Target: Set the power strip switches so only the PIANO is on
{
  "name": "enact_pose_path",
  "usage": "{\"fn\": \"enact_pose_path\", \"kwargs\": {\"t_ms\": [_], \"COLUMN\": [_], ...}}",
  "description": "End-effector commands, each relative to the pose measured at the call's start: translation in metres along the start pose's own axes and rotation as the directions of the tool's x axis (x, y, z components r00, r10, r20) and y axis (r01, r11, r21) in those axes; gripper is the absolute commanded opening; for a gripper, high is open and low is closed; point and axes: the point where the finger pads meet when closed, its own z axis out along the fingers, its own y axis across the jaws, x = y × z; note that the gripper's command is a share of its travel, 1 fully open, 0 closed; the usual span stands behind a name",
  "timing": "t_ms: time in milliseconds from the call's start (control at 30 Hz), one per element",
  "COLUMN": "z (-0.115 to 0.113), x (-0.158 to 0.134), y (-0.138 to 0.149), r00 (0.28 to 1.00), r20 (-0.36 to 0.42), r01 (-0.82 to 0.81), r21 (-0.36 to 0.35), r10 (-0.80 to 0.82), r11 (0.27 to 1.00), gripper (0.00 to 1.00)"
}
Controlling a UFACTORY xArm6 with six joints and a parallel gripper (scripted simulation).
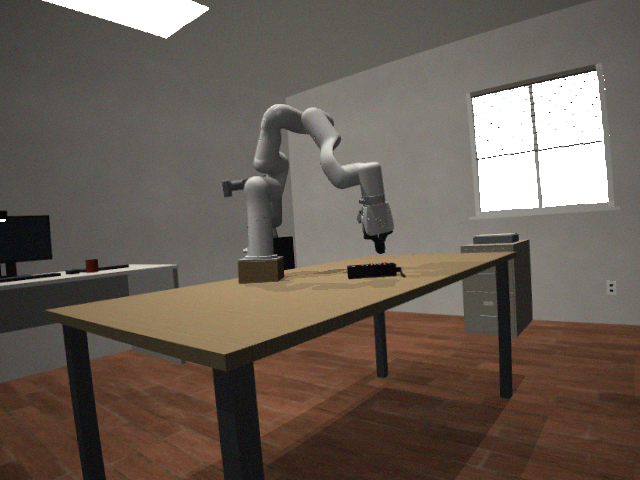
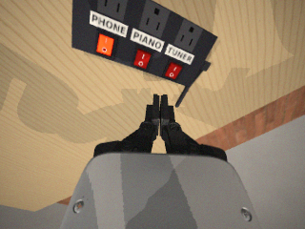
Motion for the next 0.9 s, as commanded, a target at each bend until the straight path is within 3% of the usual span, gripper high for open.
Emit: {"fn": "enact_pose_path", "kwargs": {"t_ms": [0, 133, 867], "z": [-0.012, -0.023, -0.023], "x": [0.003, 0.002, 0.002], "y": [0.012, 0.014, 0.014], "r00": [0.996, 0.991, 0.991], "r20": [-0.044, -0.058, -0.058], "r01": [0.079, 0.126, 0.126], "r21": [0.082, 0.139, 0.139], "r10": [-0.076, -0.119, -0.119], "r11": [0.993, 0.982, 0.982], "gripper": [0.00, 0.00, 0.00]}}
